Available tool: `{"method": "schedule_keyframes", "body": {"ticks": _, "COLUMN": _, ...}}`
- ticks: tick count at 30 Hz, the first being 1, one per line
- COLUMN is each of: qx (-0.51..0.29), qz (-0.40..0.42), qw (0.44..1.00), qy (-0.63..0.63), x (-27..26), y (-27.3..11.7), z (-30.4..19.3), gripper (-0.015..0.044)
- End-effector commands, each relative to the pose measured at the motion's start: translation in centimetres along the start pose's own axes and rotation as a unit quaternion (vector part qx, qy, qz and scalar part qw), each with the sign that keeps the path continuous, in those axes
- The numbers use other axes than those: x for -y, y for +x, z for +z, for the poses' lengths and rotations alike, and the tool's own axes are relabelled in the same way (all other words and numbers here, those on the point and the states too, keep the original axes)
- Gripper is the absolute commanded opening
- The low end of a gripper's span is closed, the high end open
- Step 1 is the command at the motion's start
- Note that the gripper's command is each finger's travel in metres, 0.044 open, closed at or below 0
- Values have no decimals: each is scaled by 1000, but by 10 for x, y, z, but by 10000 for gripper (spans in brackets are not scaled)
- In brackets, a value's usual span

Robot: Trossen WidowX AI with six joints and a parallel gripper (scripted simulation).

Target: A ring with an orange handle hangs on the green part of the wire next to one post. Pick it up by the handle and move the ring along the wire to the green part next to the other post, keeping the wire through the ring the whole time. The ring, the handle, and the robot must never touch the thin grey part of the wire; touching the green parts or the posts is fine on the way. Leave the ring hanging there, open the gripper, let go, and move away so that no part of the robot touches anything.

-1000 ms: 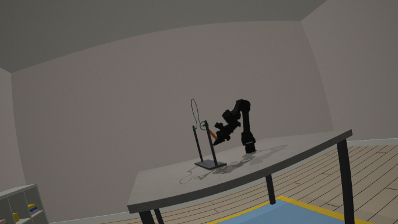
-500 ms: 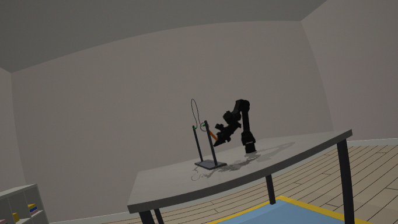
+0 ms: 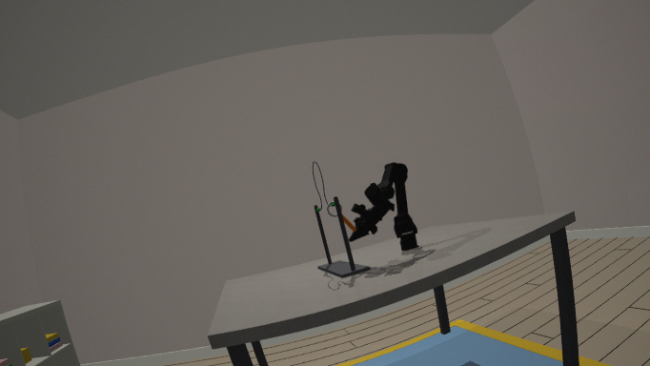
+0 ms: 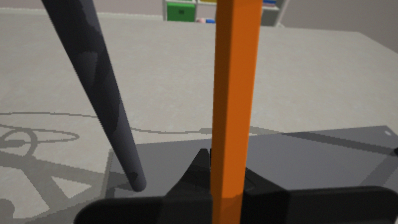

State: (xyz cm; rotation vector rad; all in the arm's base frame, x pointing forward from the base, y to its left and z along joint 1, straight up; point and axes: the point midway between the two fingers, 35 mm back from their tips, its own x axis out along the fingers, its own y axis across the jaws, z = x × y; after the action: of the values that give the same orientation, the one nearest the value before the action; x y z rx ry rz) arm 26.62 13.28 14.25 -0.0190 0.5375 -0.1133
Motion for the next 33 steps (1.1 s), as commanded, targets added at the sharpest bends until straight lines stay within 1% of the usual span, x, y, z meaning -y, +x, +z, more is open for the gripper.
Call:
{"method": "schedule_keyframes", "body": {"ticks": 1, "qx": 1, "qz": -1, "qw": 1000, "qy": 2, "x": 0, "y": 0, "z": 0, "gripper": -150}}
{"method": "schedule_keyframes", "body": {"ticks": 7, "qx": 1, "qz": -1, "qw": 1000, "qy": 2, "x": 0, "y": 0, "z": 0, "gripper": -150}}
{"method": "schedule_keyframes", "body": {"ticks": 19, "qx": 0, "qz": 0, "qw": 1000, "qy": 0, "x": 0, "y": -2, "z": 0, "gripper": 160}}
{"method": "schedule_keyframes", "body": {"ticks": 33, "qx": -2, "qz": -1, "qw": 1000, "qy": 2, "x": 0, "y": -47, "z": -1, "gripper": 160}}
